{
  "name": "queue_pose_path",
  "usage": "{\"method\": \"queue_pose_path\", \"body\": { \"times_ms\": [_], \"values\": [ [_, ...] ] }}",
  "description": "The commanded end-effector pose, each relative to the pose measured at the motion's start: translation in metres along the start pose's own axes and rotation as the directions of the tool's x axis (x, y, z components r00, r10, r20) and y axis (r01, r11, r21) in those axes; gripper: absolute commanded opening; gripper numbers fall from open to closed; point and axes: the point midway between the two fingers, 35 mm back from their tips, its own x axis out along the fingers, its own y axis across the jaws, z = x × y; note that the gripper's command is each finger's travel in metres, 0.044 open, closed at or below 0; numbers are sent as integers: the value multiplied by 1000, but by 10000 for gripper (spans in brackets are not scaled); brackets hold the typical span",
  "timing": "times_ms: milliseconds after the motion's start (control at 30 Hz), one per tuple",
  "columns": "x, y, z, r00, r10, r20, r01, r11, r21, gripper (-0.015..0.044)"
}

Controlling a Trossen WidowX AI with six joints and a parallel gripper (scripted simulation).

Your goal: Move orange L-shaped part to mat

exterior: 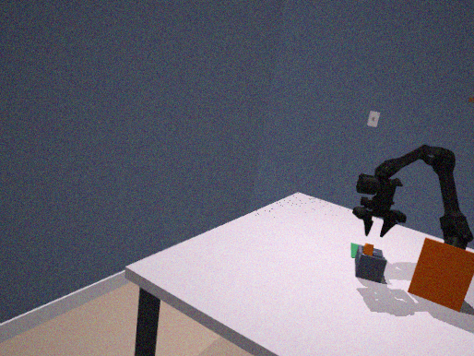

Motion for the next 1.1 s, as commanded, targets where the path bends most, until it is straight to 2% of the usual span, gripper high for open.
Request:
{"method": "queue_pose_path", "body": {
  "times_ms": [0, 233, 433, 1067],
  "values": [
    [-2, -9, 23, 1000, -3, 5, 0, 904, 427, 280],
    [-1, -9, 23, 1000, -3, 5, 0, 904, 427, 280],
    [27, -9, 24, 1000, -3, 6, 0, 904, 427, 280],
    [53, -8, 24, 1000, -3, 6, 0, 904, 427, 280]
  ]
}}
